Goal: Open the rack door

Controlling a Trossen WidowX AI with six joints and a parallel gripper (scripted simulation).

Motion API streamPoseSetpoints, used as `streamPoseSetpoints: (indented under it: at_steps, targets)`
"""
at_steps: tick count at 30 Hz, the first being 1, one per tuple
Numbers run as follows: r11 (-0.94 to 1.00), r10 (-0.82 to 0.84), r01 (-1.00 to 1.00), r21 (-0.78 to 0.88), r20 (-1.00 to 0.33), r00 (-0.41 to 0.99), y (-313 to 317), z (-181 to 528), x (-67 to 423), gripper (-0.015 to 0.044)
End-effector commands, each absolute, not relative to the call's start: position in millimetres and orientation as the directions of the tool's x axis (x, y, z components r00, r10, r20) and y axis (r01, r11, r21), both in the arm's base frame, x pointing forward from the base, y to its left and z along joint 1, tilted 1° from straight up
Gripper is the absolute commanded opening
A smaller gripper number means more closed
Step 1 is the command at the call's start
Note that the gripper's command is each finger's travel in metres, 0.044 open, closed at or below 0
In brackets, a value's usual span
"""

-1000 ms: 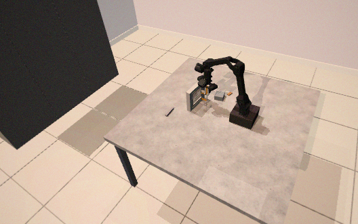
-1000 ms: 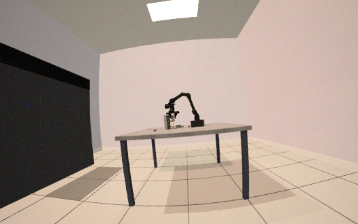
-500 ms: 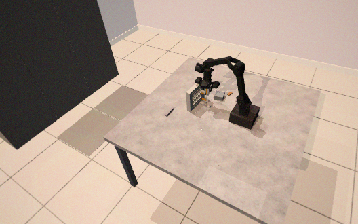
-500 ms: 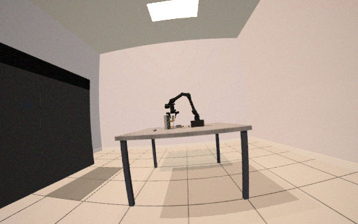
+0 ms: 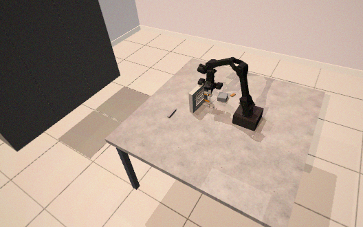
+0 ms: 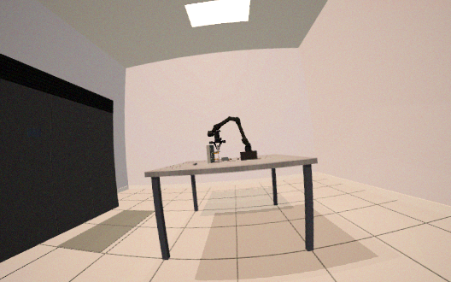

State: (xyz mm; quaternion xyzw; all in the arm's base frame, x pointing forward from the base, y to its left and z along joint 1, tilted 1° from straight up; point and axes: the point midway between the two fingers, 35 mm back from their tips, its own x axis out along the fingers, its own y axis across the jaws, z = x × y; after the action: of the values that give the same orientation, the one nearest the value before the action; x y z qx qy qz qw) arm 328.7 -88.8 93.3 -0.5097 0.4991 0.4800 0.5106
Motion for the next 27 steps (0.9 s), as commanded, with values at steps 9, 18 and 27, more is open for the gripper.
streamPoseSetpoints:
  at_steps: [9,18,27]
  targets:
    - [0.031,-0.016,-0.999,-0.041,-0.999,0.041,-88,93,328,0.0016]
    - [0.209,-0.016,-0.977,-0.043,-0.999,0.041,-84,93,322,0.0016]
    - [0.382,-0.016,-0.923,-0.043,-0.999,0.040,-77,93,315,0.0016]
